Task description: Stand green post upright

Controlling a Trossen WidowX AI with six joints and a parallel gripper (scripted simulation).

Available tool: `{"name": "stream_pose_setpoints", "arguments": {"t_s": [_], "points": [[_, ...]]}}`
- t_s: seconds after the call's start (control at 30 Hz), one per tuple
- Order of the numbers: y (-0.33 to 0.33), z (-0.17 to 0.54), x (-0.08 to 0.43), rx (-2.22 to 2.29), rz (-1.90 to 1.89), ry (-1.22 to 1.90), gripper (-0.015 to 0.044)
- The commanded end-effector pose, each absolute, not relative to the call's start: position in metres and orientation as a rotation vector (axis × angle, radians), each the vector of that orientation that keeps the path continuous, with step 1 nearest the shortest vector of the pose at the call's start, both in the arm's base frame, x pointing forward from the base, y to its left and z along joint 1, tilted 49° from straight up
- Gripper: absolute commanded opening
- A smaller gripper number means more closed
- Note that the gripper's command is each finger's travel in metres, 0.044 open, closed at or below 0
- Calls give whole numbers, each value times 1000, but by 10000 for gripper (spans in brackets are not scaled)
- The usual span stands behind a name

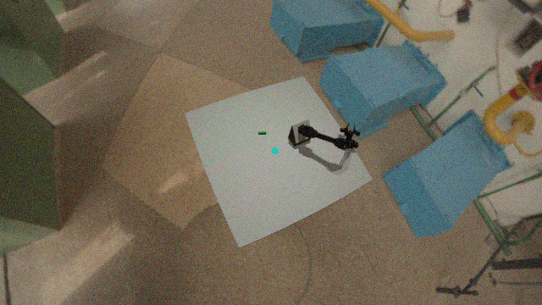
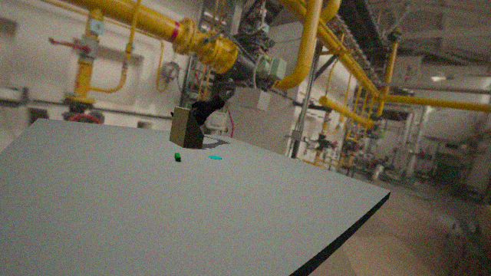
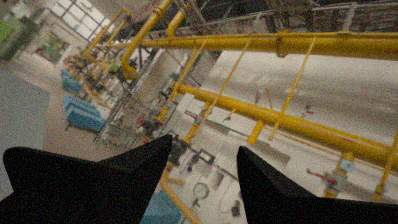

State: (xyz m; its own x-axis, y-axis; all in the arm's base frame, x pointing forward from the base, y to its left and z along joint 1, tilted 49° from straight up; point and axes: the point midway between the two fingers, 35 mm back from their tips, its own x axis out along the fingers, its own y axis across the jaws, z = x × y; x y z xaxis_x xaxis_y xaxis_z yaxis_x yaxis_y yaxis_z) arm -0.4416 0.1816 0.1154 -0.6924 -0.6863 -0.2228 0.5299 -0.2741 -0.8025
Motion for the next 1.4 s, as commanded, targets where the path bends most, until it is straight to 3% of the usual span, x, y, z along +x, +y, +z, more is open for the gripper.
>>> {"name": "stream_pose_setpoints", "arguments": {"t_s": [0.0,1.37], "points": [[194,119,-437,-152,-2066,1170,233],[312,200,-372,445,-2600,1002,233]]}}
